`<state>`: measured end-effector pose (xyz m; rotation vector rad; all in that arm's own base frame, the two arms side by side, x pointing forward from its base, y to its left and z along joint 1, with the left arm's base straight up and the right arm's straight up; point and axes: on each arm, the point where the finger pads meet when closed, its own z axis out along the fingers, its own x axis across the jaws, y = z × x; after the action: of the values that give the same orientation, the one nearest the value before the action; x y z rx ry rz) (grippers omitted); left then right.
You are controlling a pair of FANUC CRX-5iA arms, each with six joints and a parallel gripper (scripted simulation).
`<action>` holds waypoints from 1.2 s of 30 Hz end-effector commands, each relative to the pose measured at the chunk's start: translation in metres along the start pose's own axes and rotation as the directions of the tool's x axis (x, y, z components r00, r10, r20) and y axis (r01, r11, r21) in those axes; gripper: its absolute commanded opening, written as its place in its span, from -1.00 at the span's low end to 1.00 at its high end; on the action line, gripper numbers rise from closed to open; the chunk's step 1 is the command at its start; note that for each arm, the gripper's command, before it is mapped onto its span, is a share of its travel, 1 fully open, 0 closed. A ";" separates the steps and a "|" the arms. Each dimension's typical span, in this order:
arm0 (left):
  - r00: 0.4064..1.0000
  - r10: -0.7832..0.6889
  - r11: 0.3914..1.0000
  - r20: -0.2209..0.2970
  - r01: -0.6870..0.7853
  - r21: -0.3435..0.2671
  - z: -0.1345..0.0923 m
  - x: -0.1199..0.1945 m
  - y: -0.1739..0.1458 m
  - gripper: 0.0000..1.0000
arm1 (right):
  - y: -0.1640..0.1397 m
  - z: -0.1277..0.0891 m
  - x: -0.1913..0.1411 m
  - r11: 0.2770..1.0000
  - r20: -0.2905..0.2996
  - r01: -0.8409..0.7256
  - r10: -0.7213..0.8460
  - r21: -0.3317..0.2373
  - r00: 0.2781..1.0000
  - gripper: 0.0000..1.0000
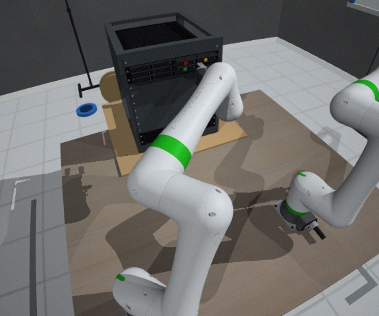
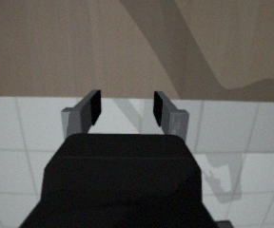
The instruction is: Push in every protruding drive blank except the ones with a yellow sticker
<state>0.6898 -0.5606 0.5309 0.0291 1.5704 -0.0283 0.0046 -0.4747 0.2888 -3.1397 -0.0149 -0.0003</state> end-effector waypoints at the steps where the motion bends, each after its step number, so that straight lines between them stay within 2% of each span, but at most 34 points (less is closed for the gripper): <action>1: 1.000 -0.002 1.000 0.001 0.002 -0.002 0.001 0.000 -0.018 1.00 | 0.000 -0.001 0.000 1.000 0.000 0.000 0.000 -0.002 1.000 1.00; 12: 1.000 -0.002 1.000 0.001 0.002 -0.002 0.001 0.003 -0.043 1.00 | 0.000 -0.001 0.000 1.000 0.000 0.000 0.000 -0.002 1.000 1.00; 36: 1.000 -0.002 1.000 0.001 0.002 -0.002 0.001 0.003 -0.044 1.00 | 0.000 -0.001 0.000 1.000 0.000 0.000 0.000 -0.002 1.000 1.00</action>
<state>0.6892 -0.6047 0.5255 0.0277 1.5710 -0.0269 0.0046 -0.4747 0.2888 -3.1397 -0.0149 -0.0003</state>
